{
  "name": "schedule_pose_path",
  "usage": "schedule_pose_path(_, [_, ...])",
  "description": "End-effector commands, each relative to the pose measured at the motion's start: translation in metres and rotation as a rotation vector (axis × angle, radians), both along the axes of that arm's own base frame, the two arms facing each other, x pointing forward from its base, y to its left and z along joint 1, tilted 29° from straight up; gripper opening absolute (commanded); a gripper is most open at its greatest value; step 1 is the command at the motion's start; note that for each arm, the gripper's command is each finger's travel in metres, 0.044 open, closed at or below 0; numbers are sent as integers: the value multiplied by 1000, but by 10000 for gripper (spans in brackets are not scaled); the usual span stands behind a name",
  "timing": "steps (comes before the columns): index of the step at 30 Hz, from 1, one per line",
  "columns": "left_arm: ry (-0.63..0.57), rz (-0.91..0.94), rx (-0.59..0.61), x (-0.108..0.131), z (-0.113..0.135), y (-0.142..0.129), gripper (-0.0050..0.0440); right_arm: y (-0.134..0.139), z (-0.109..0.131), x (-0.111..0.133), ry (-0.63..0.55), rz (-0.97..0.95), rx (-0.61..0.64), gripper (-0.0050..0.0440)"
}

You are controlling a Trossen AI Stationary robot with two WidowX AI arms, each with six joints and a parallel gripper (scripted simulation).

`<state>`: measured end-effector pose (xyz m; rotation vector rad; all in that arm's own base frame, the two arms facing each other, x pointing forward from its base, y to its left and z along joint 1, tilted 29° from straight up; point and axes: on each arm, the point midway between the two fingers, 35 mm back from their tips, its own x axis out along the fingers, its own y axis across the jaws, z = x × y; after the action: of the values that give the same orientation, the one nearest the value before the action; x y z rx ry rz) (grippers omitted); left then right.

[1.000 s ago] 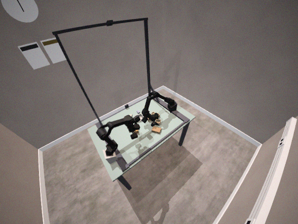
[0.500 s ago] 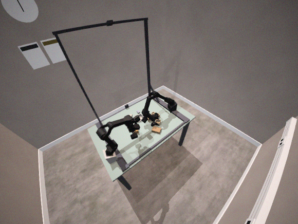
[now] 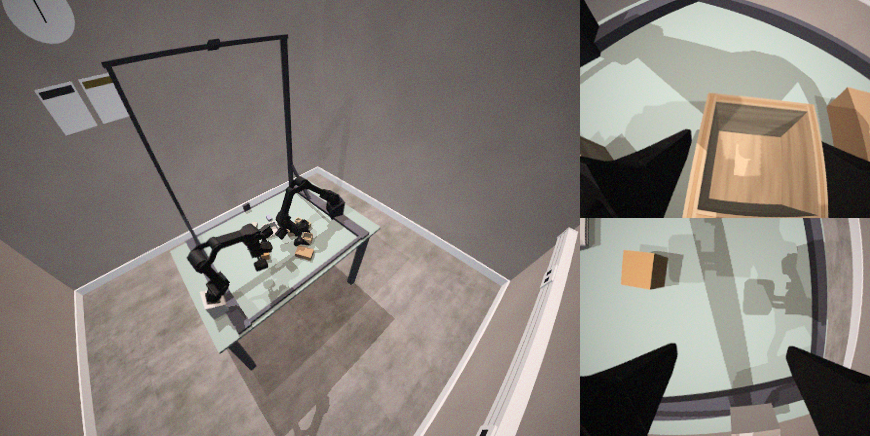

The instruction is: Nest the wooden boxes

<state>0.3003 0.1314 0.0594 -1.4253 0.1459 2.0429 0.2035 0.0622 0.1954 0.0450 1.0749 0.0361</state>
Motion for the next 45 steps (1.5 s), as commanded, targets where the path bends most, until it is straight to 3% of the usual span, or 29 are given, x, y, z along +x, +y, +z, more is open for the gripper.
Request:
schedule_pose_path(1, [-14,3,5,2,4,1,400,-1,5,0,-17,-8,8,400])
schedule_pose_path(9, [-179,-49,-107,-9,22,3,400,-1,5,0,-17,-8,8,400])
schedule_pose_path(15, [-208,-59,-129,-11,25,4,400,-1,5,0,-17,-8,8,400])
schedule_pose_path(20, [-346,-107,-223,-20,39,5,400,-1,5,0,-17,-8,8,400])
schedule_pose_path(34, [-552,-179,-368,-32,59,8,400,-1,5,0,-17,-8,8,400])
schedule_pose_path(39, [-697,-230,-464,-41,74,10,400,-1,5,0,-17,-8,8,400])
schedule_pose_path(45, [-699,-229,-468,-40,74,11,400,-1,5,0,-17,-8,8,400])
